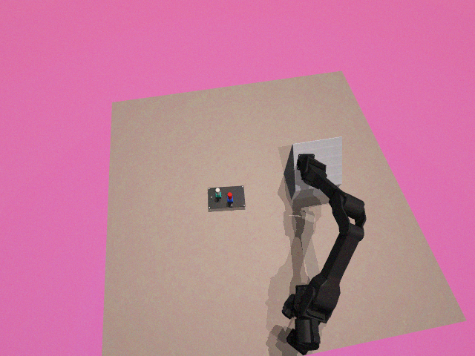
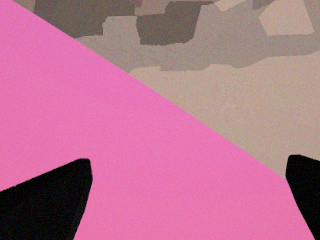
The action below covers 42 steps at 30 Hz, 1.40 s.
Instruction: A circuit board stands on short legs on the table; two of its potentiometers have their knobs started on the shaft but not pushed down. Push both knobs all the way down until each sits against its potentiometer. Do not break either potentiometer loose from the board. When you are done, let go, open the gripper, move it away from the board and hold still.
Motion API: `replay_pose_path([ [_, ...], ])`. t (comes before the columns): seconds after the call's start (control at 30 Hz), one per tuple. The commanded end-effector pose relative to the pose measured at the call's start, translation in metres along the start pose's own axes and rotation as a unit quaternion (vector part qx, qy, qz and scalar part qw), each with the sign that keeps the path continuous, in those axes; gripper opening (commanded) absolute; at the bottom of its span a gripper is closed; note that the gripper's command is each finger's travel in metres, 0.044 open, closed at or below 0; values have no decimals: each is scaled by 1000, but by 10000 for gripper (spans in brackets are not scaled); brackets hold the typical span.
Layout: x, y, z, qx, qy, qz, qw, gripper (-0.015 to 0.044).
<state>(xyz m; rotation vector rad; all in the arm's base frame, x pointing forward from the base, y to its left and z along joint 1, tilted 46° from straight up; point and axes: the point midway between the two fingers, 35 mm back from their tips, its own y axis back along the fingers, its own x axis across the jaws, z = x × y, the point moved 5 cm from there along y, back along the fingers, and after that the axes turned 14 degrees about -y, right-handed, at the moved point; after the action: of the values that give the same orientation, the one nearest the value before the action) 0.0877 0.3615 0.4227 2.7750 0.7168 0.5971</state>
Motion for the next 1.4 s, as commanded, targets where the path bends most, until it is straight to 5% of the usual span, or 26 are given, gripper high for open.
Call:
replay_pose_path([
  [0.0,1,0,3,-2,1,1,1000,374],
  [0.47,57,56,198,-172,79,41,981,6],
  [1.03,-19,195,412,-272,111,-1,956,0],
  [1.37,-98,241,466,-262,123,-5,957,0],
])
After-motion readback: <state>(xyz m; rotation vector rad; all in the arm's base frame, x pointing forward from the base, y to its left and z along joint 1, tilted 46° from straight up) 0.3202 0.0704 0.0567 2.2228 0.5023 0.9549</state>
